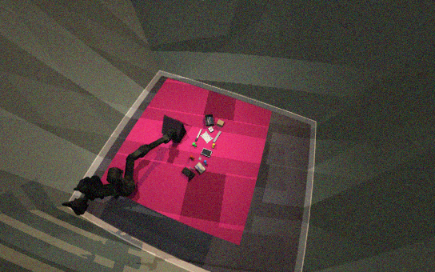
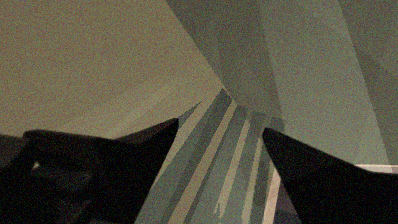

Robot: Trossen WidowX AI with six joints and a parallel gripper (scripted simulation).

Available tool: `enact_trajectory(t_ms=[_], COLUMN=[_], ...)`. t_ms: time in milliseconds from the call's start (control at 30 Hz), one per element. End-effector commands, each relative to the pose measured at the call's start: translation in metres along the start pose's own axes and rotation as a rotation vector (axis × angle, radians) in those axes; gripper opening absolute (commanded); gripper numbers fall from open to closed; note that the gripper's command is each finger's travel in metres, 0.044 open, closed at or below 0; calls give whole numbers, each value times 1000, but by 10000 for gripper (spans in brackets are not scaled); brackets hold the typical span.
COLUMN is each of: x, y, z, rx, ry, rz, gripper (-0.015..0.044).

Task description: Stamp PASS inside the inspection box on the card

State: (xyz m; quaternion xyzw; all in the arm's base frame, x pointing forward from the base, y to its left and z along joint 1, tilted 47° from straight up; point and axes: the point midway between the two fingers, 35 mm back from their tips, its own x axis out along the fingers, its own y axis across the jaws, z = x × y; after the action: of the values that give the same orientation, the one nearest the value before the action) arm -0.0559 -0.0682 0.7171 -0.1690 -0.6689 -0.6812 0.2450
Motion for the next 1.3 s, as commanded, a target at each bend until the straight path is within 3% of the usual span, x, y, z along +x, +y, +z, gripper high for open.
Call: enact_trajectory(t_ms=[0,200,633,967,1267], x=[-1,-41,-152,-216,-364], y=[1,50,114,126,135], z=[-1,-49,-117,-138,-166], rx=[3,26,70,-3,-55], ry=[4,165,513,642,960], rz=[6,205,510,650,963], gripper=[374,225,225,225,225])
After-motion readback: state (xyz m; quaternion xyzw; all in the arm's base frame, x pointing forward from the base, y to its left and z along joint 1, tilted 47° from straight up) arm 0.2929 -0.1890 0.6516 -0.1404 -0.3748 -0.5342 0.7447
